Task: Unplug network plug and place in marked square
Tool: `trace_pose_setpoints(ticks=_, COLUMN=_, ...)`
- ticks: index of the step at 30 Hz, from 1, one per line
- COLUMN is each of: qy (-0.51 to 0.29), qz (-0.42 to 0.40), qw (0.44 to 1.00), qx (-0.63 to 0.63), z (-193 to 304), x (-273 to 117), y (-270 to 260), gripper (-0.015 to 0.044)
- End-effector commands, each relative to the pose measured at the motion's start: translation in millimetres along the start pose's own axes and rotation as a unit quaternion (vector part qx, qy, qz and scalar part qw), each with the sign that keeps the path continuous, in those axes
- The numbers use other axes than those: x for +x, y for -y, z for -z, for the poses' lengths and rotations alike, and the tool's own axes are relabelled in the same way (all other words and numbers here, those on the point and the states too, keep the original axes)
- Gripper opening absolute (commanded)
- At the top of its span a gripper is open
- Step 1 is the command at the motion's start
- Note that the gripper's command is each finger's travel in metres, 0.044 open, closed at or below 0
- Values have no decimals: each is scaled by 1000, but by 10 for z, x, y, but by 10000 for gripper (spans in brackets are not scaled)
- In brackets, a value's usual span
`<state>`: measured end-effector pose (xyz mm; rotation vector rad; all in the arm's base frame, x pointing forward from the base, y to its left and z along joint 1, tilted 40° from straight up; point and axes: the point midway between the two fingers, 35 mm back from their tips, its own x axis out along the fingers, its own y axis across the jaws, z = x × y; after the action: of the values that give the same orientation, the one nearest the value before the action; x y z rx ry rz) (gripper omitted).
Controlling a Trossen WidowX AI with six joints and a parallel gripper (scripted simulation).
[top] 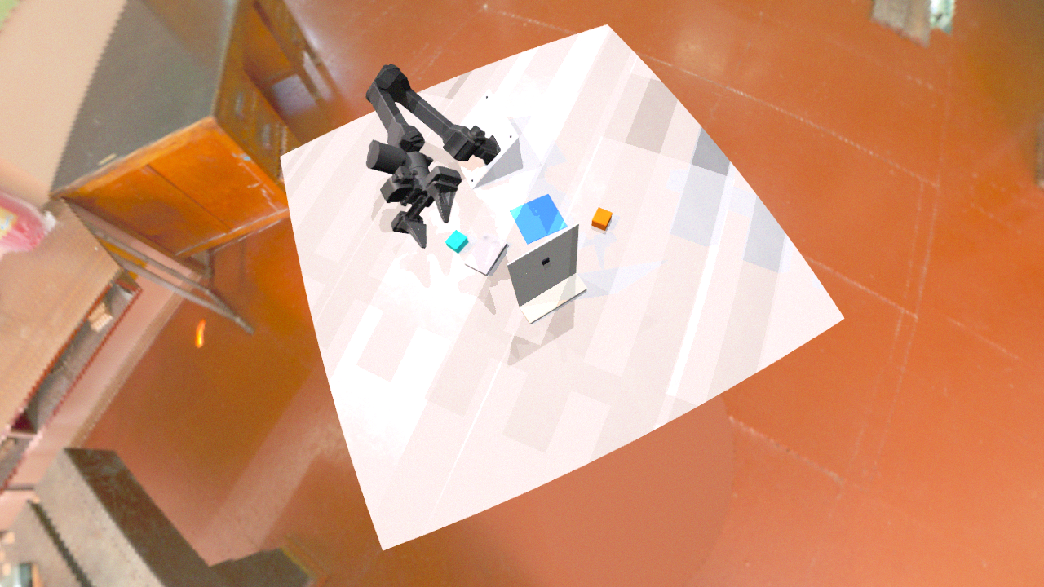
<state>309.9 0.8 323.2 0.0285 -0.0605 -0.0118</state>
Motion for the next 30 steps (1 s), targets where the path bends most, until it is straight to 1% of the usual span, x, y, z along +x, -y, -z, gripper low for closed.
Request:
trace_pose_setpoints(ticks=1, qy=0, qz=0, qw=1000, qx=1, z=5, x=0, y=-1, gripper=374)
trace_pose_setpoints(ticks=4, qy=-7, qz=-7, qw=1000, qx=15, z=88, x=-1, y=-9, gripper=295)
trace_pose_setpoints(ticks=9, qy=-33, qz=-28, qw=997, qx=69, z=394, x=-20, y=-38, gripper=164)
trace_pose_setpoints(ticks=10, qy=-38, qz=-33, qw=995, qx=80, z=460, x=-28, y=-44, gripper=156)
trace_pose_setpoints(ticks=20, qy=-99, qz=-67, qw=973, qx=199, z=1087, x=-161, y=-110, gripper=156)
trace_pose_setpoints(ticks=30, qy=-165, qz=-88, qw=929, qx=321, z=1677, x=-402, y=-190, gripper=156)
